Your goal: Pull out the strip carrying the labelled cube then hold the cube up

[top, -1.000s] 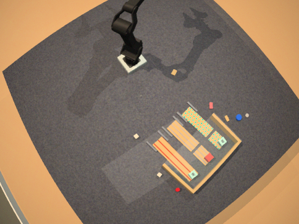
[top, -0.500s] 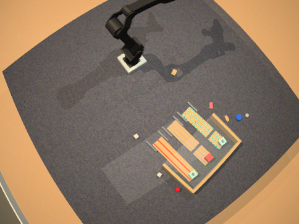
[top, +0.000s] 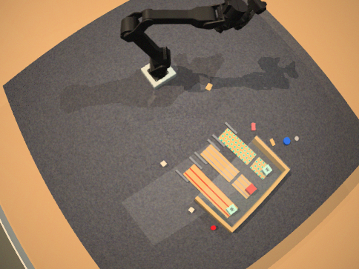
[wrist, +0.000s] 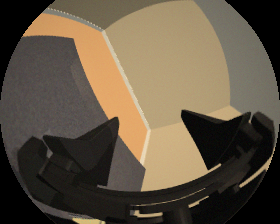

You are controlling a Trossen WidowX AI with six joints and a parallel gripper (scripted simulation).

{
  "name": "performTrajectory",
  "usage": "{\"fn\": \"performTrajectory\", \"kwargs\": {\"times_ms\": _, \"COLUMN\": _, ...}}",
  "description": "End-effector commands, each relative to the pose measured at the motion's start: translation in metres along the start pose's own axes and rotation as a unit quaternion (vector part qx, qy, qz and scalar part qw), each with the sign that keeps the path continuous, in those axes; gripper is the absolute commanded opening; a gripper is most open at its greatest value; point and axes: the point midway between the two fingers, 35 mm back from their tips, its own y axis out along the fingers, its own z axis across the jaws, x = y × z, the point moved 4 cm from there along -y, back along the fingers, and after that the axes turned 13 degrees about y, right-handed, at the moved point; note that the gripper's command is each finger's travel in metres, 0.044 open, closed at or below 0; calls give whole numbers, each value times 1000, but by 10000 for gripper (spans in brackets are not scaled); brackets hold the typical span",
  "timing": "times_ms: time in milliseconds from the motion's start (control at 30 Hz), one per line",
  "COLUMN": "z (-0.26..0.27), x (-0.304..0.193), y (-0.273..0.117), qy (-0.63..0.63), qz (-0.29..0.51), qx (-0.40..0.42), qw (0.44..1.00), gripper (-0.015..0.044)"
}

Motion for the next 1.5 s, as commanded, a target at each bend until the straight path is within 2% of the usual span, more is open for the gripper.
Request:
{"fn": "performTrajectory", "kwargs": {"times_ms": 0, "z": -5, "x": -60, "y": -33, "qy": 151, "qz": 123, "qx": -58, "qw": 979, "gripper": 400}}
{"fn": "performTrajectory", "kwargs": {"times_ms": 233, "z": 4, "x": -134, "y": -97, "qy": 345, "qz": 268, "qx": -176, "qw": 882, "gripper": 400}}
{"fn": "performTrajectory", "kwargs": {"times_ms": 433, "z": 20, "x": -170, "y": -148, "qy": 443, "qz": 344, "qx": -266, "qw": 784, "gripper": 400}}
{"fn": "performTrajectory", "kwargs": {"times_ms": 567, "z": 35, "x": -191, "y": -188, "qy": 517, "qz": 380, "qx": -349, "qw": 683, "gripper": 400}}
{"fn": "performTrajectory", "kwargs": {"times_ms": 800, "z": 78, "x": -216, "y": -272, "qy": 617, "qz": 390, "qx": -540, "qw": 420, "gripper": 400}}
{"fn": "performTrajectory", "kwargs": {"times_ms": 867, "z": 87, "x": -217, "y": -286, "qy": 624, "qz": 383, "qx": -572, "qw": 370, "gripper": 400}}
{"fn": "performTrajectory", "kwargs": {"times_ms": 1467, "z": 88, "x": -217, "y": -288, "qy": 624, "qz": 382, "qx": -576, "qw": 364, "gripper": 400}}
